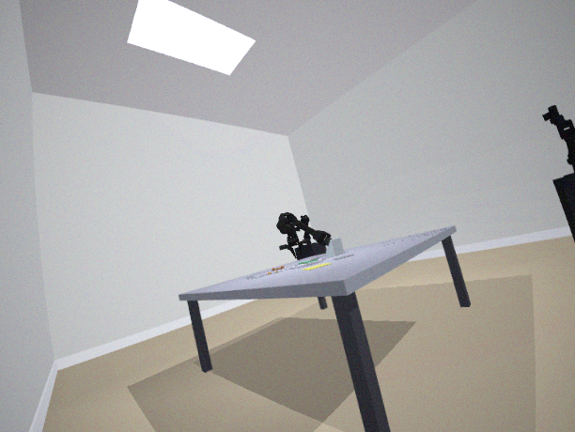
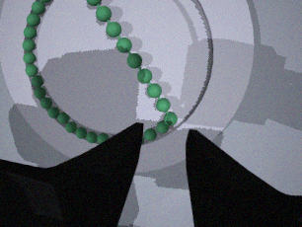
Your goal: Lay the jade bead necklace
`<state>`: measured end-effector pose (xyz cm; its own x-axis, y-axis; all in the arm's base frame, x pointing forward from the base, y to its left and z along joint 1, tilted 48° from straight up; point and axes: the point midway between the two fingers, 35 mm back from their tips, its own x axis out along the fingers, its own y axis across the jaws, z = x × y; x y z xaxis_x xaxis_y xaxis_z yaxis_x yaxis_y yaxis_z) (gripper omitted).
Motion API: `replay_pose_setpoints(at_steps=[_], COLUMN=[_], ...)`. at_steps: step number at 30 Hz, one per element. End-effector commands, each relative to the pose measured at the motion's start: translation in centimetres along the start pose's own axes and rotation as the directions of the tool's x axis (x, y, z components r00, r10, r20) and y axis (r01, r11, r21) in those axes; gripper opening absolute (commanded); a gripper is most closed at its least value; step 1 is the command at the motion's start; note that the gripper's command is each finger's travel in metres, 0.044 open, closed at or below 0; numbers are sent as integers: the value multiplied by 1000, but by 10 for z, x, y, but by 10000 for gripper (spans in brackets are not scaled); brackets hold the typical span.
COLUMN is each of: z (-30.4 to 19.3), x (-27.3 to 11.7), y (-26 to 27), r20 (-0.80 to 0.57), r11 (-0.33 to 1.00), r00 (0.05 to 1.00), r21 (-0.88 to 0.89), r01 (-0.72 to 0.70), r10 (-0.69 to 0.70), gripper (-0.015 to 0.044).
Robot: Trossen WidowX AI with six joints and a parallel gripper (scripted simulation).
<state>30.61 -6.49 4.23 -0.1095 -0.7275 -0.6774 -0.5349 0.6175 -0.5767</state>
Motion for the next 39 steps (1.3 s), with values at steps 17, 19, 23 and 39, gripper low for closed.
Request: replay_pose_setpoints(at_steps=[17,19,23,39], z=[-5,-5,-6,-7], x=[9,12,18,35], y=[-4,-4,-4,-5], r20=[7,7,7,5], r11=[995,995,994,995], r00=[1000,1000,1000,1000], r21=[-103,-104,-105,-101], r01=[7,7,8,6], r10=[-7,-7,-7,-5], gripper=[120,120,120,67])
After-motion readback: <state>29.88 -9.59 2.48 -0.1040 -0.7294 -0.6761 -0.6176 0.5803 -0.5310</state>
